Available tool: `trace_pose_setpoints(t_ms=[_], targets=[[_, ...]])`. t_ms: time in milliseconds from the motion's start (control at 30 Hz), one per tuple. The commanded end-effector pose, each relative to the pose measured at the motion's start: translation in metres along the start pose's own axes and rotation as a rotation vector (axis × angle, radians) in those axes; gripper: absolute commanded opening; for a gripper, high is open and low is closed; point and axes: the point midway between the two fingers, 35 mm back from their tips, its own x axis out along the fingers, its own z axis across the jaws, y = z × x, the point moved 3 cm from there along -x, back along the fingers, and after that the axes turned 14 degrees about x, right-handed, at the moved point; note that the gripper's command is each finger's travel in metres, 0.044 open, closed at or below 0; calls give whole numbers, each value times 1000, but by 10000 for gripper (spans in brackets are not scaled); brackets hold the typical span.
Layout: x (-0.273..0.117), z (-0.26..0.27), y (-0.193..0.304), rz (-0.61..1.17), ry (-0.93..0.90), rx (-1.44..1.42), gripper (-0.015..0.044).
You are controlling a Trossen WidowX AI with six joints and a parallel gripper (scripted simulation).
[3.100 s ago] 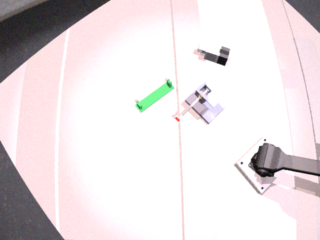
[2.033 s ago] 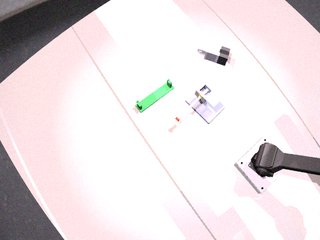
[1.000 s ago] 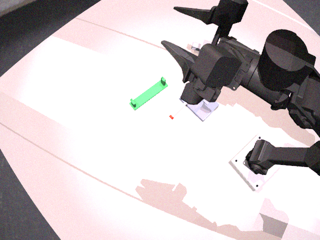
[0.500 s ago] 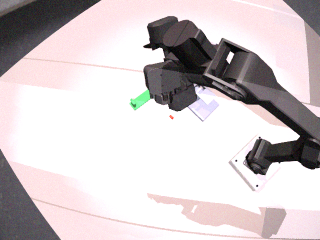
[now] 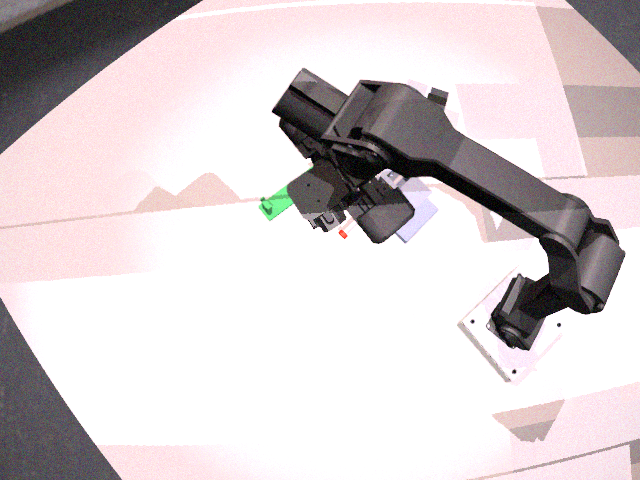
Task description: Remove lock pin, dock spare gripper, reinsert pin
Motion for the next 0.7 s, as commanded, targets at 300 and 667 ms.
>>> trace_pose_setpoints(t_ms=[300,667], targets=[[46,23,18,88,-226,-62,300],[105,36,30,89,-226,-62,300]])
